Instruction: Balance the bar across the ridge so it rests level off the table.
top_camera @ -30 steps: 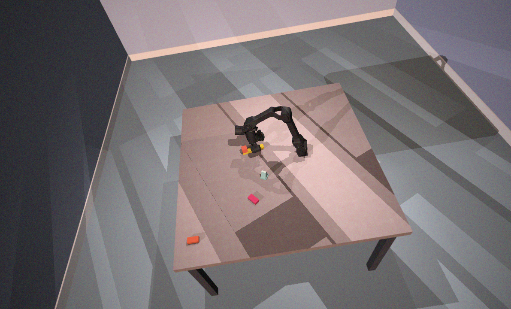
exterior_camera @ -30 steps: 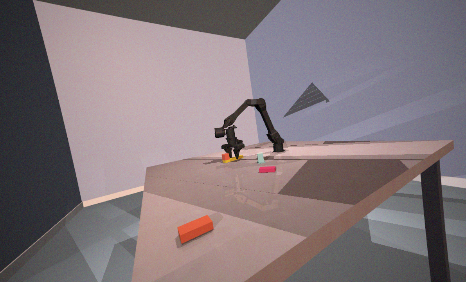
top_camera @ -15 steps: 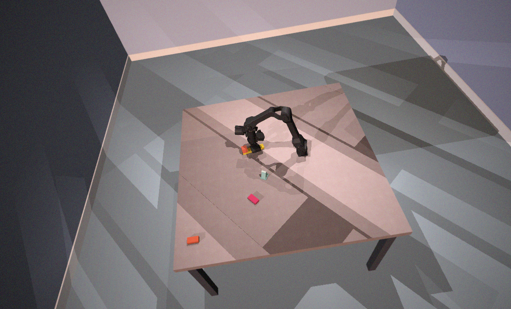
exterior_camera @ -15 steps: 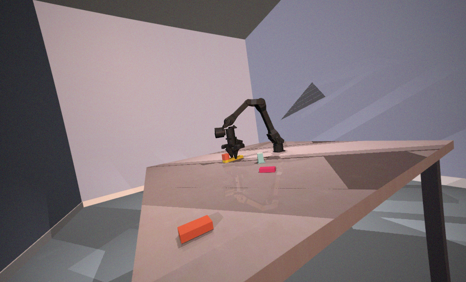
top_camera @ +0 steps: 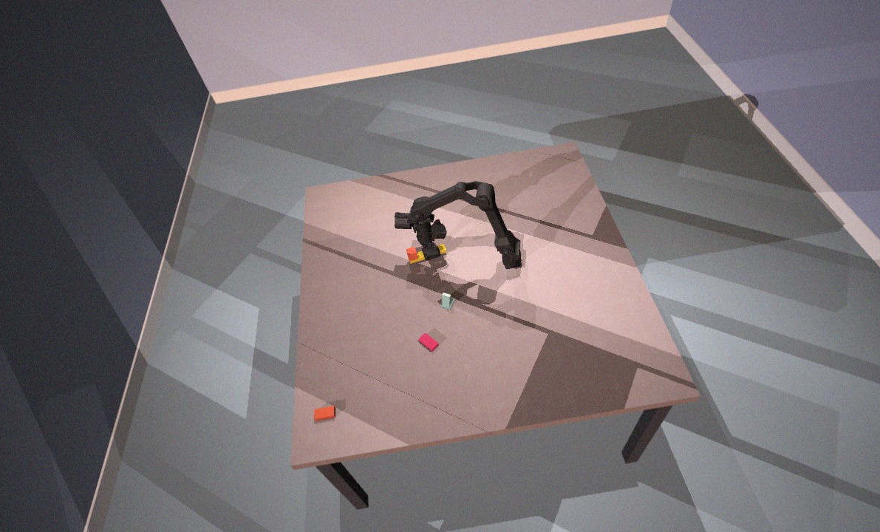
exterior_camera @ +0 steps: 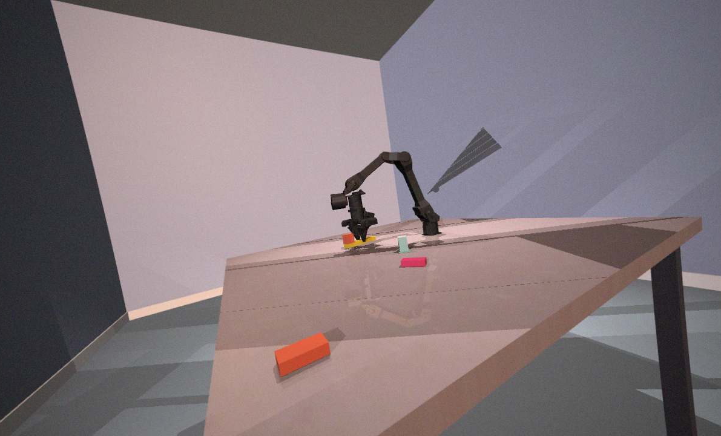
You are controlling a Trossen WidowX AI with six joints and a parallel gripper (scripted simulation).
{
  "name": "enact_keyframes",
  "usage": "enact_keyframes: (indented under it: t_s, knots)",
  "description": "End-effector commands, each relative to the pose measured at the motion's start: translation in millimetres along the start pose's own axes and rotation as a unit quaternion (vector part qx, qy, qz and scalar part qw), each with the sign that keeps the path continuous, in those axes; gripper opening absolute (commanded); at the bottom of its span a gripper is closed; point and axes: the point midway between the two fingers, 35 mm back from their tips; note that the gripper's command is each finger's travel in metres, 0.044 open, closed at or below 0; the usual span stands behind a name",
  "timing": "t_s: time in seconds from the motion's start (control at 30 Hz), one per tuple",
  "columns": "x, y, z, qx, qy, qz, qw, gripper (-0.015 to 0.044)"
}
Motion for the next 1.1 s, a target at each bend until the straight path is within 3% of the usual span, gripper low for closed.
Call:
enact_keyframes:
  t_s: [0.0,1.07]
  knots:
    - [-2.5,-13.6,1.5,0.002,0.0,0.004,1.0,0.0]
    - [0.6,-86.8,-3.6,0.001,-0.003,0.005,1.0,0.0]
Point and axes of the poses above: the point midway between the two fingers, 35 mm back from their tips, its own y axis out along the fingers, its own z axis across the jaws, x = y × z, and after that the axes turned 5 degrees about -y, right-handed
